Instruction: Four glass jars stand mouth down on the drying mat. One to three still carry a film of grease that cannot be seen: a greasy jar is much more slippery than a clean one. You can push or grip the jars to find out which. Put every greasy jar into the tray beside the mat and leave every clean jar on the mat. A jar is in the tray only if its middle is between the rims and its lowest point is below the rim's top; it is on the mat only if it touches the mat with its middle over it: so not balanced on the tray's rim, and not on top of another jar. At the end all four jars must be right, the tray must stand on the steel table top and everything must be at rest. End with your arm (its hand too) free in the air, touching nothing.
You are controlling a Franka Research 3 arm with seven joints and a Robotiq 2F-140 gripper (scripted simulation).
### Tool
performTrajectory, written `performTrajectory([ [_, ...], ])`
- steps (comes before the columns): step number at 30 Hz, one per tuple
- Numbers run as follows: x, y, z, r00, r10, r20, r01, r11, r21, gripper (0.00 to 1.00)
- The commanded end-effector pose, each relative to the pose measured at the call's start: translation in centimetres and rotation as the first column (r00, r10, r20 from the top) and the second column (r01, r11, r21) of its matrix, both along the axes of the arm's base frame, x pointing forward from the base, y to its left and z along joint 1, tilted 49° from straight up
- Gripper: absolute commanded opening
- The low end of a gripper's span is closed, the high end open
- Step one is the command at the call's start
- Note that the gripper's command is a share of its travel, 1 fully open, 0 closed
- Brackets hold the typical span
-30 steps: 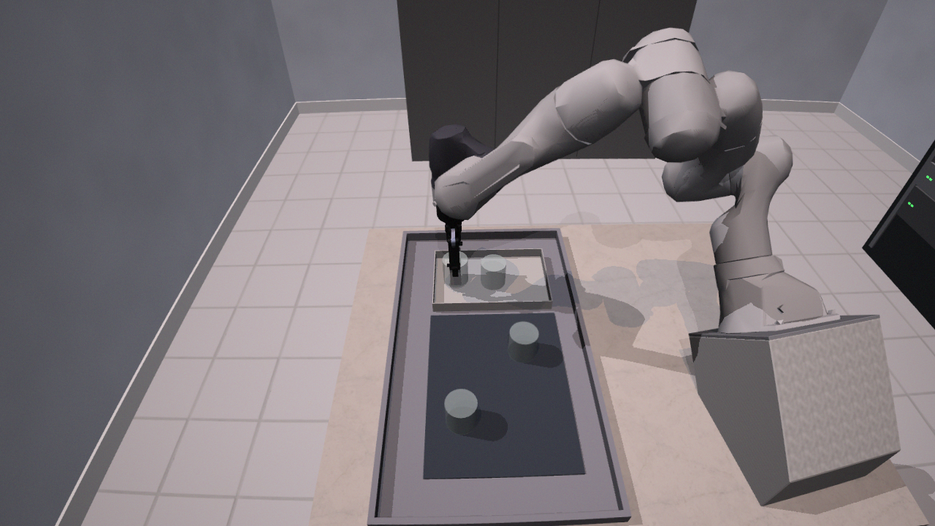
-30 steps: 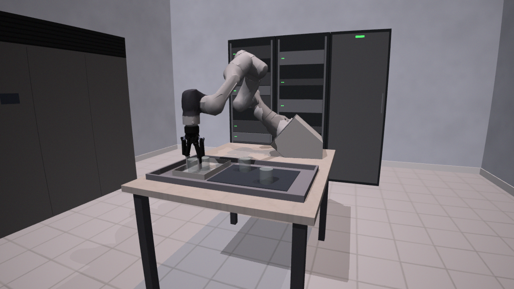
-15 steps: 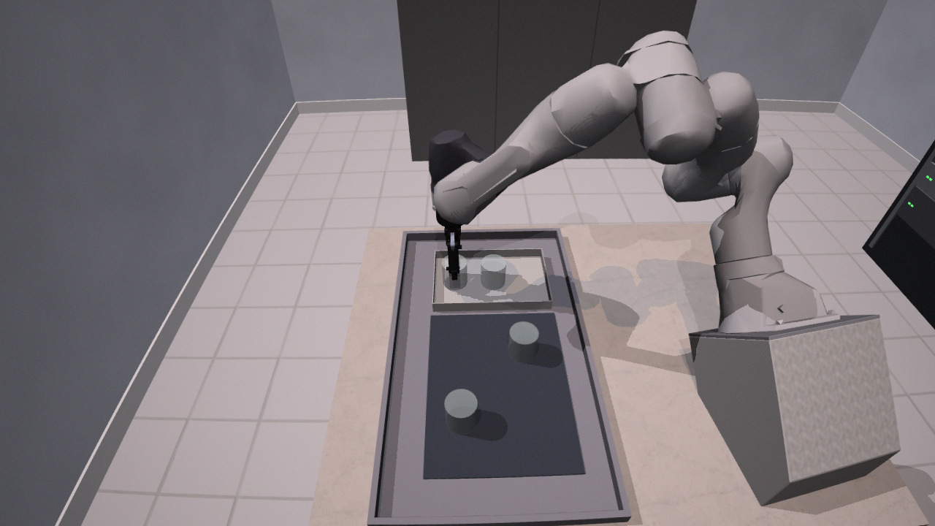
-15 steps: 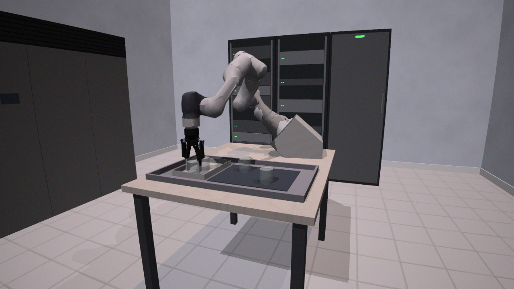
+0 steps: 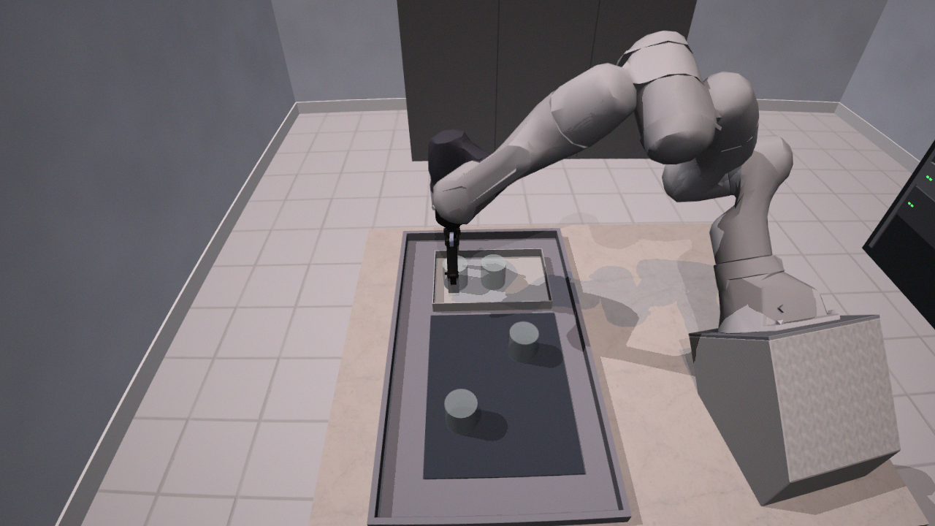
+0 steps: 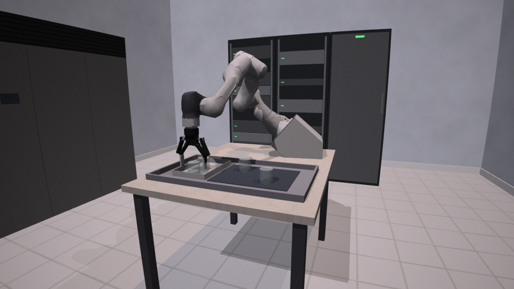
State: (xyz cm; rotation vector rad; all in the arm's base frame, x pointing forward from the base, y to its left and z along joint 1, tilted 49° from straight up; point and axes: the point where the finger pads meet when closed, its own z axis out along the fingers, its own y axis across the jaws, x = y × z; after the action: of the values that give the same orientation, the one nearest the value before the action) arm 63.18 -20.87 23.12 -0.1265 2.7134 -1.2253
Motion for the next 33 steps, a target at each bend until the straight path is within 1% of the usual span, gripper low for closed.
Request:
performTrajectory([
  [1,0.1,0.0,0.1,1.0,0.005,0.001,-0.005,1.0,0.0,1.0],
  [13,0.1,0.3,0.3,1.0,0.005,0.001,-0.005,1.0,0.0,1.0],
  [28,-1.0,4.6,4.1,1.0,0.005,0.001,-0.005,1.0,0.0,1.0],
  [30,-1.0,4.6,4.1,1.0,0.005,0.001,-0.005,1.0,0.0,1.0],
  [33,-1.2,5.4,4.9,1.0,0.005,0.001,-0.005,1.0,0.0,1.0],
])
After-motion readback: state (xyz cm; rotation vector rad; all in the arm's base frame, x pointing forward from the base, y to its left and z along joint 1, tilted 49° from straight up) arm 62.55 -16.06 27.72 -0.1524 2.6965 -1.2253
